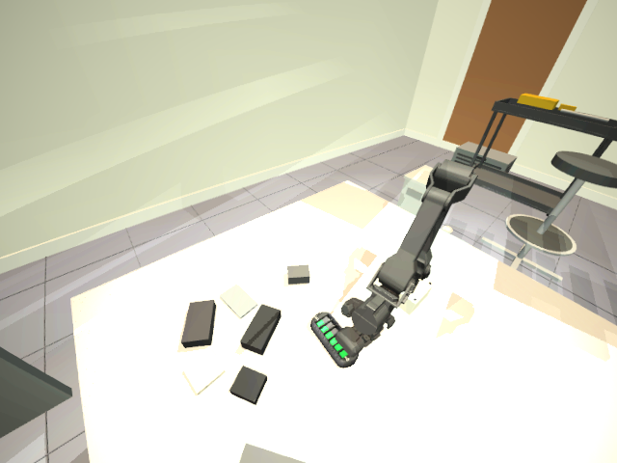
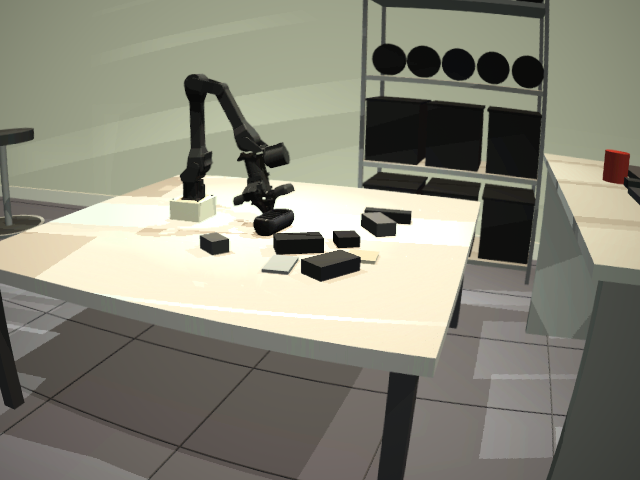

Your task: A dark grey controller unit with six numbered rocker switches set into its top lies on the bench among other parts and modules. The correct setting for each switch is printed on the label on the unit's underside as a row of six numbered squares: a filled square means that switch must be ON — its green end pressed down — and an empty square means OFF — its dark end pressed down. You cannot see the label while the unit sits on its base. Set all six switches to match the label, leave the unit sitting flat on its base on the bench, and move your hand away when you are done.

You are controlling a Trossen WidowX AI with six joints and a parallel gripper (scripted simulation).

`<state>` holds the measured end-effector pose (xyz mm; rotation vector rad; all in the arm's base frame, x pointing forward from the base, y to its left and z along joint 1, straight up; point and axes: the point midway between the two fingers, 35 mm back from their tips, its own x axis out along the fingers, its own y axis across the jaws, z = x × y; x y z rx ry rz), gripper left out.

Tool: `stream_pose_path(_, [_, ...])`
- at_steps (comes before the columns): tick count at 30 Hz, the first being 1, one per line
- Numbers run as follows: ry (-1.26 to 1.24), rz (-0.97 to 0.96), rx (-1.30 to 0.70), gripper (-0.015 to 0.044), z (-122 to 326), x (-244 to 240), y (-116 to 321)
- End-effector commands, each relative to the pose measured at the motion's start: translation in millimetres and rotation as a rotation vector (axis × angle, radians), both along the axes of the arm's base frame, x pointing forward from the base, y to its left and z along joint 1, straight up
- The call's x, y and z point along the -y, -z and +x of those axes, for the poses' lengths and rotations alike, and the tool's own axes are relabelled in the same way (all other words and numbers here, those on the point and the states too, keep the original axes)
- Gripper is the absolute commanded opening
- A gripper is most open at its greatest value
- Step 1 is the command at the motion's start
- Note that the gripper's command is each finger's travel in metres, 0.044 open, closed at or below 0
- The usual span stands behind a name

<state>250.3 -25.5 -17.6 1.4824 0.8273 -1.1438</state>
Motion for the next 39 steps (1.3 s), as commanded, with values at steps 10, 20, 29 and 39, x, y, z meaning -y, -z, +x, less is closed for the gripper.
stream_pose_path(10, [-0.003, -0.002, 0.003, 0.0, 18.4, 4.2, -0.7])
stream_pose_path(20, [-0.003, -0.002, 0.004, 0.0, 31.4, 7.4, -0.9])
stream_pose_path(29, [-0.003, -0.003, 0.005, 0.0, 43.1, 10.5, -0.6])
stream_pose_path(39, [-0.003, 0.001, 0.007, 0.0, 28.4, 5.4, -19.1])
